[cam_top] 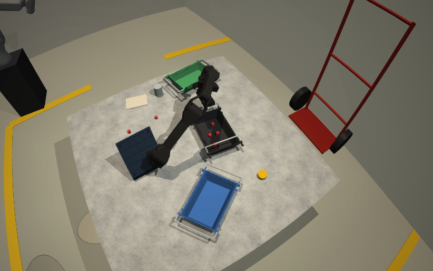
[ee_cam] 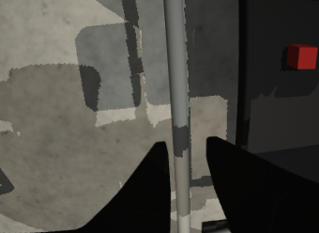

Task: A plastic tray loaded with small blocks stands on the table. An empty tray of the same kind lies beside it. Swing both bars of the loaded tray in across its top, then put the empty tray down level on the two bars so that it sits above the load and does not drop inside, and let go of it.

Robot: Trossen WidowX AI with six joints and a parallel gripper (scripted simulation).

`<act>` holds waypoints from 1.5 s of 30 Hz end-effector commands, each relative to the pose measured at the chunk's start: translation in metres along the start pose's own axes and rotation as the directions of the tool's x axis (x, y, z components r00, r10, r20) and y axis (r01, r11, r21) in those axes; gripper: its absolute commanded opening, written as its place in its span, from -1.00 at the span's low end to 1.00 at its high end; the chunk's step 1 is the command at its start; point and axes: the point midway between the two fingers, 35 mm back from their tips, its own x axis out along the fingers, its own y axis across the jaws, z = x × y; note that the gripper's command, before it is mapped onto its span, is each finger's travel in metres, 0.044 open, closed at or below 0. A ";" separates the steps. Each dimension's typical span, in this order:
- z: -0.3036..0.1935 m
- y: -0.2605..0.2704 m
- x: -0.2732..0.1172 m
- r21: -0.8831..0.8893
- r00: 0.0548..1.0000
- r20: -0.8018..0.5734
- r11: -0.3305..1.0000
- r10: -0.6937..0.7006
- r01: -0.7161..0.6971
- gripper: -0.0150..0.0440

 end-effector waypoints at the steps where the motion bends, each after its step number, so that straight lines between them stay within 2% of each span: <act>1: 0.000 0.000 0.014 -0.005 1.000 -0.004 1.000 -0.006 0.006 -0.21; 16: -0.001 -0.002 0.054 -0.005 1.000 -0.003 1.000 -0.008 0.008 -0.21; 32: -0.001 -0.031 0.021 -0.005 1.000 -0.004 1.000 -0.008 0.008 -0.21; 45: -0.001 -0.068 0.031 -0.006 1.000 -0.004 1.000 -0.011 0.011 -0.21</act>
